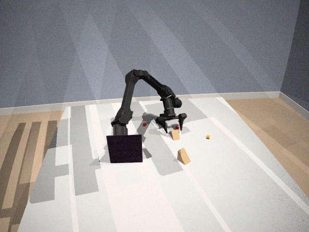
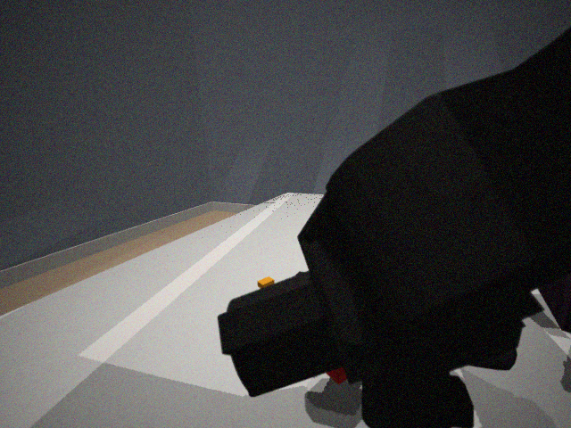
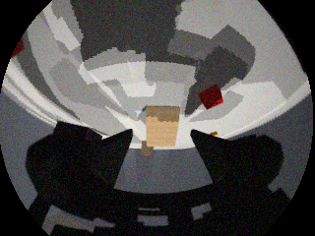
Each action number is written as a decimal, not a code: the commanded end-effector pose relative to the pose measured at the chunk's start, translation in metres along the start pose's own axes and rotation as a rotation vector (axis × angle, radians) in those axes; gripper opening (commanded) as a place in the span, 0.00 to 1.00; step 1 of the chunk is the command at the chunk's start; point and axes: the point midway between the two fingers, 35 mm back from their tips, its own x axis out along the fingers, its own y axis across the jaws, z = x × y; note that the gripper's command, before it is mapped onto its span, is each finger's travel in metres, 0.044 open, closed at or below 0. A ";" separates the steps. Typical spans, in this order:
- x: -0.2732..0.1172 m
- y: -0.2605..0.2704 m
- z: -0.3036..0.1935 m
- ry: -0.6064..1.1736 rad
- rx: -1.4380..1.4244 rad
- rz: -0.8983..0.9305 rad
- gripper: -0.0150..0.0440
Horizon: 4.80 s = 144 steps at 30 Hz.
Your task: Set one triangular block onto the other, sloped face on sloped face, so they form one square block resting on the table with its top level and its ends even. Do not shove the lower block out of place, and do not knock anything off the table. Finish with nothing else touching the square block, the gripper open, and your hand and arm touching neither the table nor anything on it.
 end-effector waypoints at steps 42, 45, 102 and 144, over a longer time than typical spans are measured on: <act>-0.010 -0.001 -0.026 0.001 0.000 -0.002 0.25; -0.020 -0.002 -0.036 0.002 0.000 -0.002 0.25; -0.036 -0.003 -0.103 -0.750 -0.376 -0.149 0.25; 0.068 -0.018 -0.272 -0.716 -0.375 -0.134 0.25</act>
